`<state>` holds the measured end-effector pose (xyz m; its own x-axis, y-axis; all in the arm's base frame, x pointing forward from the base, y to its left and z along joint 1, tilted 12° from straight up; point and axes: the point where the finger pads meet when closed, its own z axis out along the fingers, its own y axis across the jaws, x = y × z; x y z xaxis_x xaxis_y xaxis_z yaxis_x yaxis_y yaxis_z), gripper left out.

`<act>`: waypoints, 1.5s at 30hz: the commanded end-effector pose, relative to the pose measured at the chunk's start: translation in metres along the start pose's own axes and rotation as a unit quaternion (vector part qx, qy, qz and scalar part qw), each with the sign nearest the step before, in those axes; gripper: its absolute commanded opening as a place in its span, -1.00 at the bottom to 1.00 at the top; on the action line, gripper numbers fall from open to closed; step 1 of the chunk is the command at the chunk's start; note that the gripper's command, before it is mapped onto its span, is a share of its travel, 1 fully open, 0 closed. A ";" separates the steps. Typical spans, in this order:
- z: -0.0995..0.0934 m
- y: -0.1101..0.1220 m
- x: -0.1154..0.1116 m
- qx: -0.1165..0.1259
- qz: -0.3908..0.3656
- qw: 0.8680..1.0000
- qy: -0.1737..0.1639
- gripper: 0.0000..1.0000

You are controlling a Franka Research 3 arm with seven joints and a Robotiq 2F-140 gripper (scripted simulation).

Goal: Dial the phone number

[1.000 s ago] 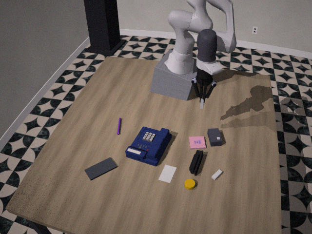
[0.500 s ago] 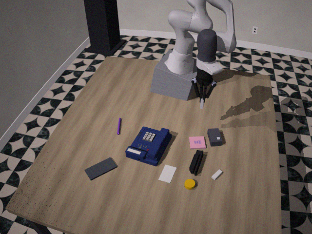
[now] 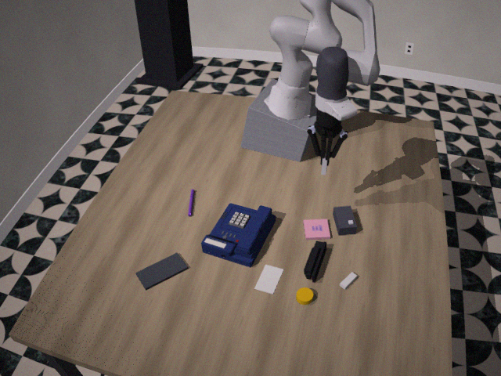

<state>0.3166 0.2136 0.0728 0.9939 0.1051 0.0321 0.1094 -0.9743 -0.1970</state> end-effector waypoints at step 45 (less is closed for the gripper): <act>-0.002 -0.003 0.158 0.002 -0.004 1.000 0.001 -1.00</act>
<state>0.4634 0.2338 0.0826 0.9899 0.1321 0.0521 0.1402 -0.9678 -0.2090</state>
